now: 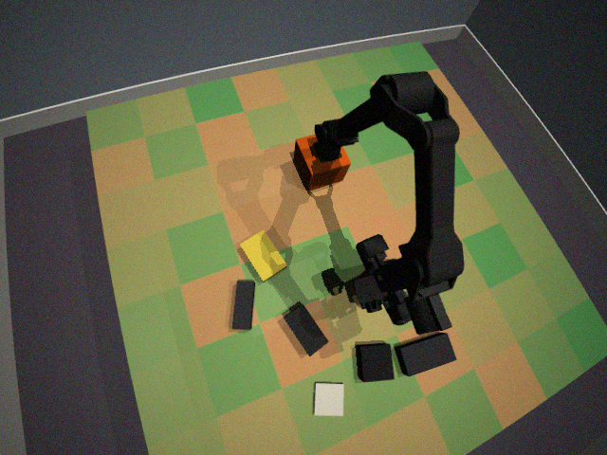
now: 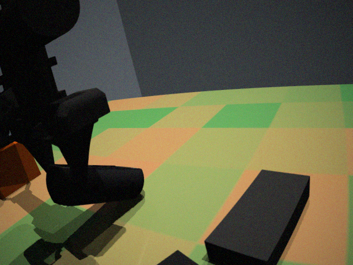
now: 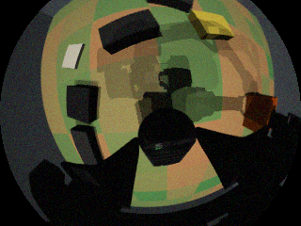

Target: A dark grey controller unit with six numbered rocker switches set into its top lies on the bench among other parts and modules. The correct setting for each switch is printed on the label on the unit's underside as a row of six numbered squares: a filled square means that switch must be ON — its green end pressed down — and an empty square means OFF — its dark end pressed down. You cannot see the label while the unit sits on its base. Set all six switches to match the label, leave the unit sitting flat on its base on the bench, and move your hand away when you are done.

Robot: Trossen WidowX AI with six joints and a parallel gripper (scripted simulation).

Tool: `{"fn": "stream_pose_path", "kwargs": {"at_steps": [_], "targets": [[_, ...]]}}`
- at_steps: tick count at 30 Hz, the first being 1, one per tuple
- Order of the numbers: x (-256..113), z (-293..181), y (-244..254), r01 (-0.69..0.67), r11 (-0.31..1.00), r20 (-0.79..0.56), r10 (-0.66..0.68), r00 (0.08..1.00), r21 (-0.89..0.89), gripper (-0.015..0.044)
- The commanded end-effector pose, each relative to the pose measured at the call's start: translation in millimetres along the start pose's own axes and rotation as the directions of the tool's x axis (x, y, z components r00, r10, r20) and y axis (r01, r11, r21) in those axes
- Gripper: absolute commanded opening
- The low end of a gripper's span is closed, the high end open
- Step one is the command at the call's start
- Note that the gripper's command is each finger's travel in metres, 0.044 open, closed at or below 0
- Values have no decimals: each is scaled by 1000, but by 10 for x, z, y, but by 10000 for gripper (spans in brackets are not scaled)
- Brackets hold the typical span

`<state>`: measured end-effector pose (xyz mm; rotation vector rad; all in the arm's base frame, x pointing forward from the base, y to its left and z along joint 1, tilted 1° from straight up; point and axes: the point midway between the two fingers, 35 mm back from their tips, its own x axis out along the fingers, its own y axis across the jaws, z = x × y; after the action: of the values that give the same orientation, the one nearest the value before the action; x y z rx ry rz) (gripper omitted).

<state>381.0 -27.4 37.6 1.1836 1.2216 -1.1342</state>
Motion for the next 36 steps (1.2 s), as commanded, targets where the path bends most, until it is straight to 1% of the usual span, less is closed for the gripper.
{"fn": "stream_pose_path", "kwargs": {"at_steps": [1, 36], "targets": [[-35, -44, 5, -3, 1000, 5, 3, 1000, 2, 336], [-184, -278, -1, -3, 1000, 67, 3, 998, 2, 336]]}}
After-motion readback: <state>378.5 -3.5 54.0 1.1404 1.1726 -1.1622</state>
